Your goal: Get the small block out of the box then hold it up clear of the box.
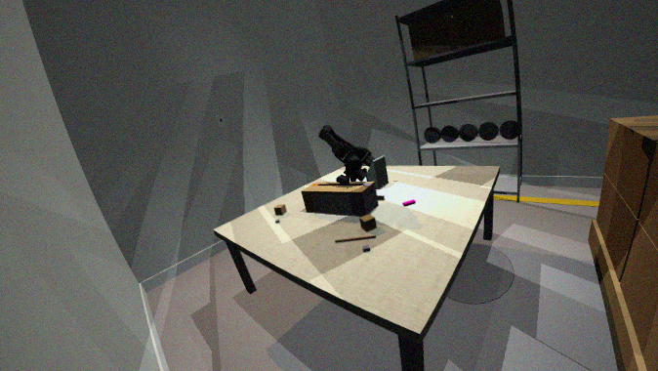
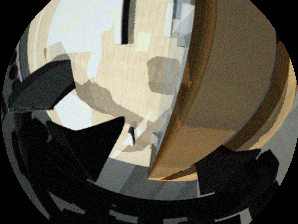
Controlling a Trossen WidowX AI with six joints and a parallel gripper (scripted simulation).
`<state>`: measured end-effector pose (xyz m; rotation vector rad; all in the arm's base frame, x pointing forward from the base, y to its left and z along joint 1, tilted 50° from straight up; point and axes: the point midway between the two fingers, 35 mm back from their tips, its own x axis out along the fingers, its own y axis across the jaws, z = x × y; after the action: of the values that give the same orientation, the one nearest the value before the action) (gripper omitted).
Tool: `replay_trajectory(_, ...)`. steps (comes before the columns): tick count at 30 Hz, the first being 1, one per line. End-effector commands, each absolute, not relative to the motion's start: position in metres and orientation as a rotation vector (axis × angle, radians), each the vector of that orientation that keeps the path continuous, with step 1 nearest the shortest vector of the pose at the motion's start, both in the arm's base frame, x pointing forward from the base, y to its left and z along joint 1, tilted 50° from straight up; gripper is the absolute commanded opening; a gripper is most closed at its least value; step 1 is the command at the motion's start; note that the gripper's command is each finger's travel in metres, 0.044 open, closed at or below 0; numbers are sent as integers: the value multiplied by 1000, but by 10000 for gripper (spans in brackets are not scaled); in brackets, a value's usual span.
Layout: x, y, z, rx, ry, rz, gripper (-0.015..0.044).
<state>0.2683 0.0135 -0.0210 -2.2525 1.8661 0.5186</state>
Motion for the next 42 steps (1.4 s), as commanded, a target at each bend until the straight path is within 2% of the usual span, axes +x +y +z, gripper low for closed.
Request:
replay_trajectory(1,270,9,-16,-2257,1868,516,400)
replay_trajectory(42,280,-24,22,-2258,1870,515,400)
